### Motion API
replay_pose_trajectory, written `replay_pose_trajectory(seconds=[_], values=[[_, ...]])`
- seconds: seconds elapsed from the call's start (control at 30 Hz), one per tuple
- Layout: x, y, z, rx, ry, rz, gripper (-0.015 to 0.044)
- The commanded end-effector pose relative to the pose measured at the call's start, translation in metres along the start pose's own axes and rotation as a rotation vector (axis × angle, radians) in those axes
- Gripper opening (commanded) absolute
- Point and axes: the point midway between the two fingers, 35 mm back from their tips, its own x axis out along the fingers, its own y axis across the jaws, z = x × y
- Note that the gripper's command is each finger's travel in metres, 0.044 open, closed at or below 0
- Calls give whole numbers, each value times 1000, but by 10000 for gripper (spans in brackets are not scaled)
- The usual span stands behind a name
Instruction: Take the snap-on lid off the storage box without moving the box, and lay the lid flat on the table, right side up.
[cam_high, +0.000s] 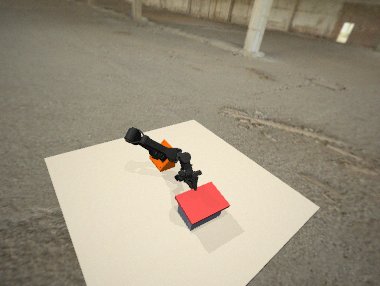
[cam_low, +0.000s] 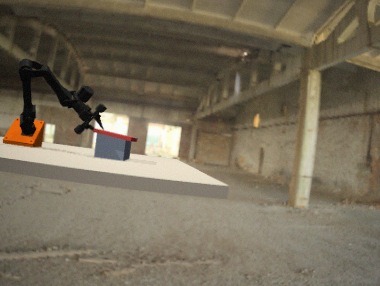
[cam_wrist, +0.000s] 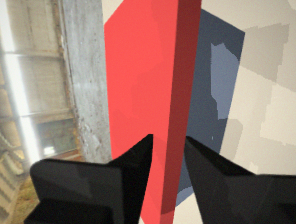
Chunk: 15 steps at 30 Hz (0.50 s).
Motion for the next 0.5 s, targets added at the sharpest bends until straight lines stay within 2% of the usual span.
replay_pose_trajectory(seconds=[0.0,0.47], values=[[1,0,0,-2,2,0,0],[-8,11,0,-3,6,-1,0]])
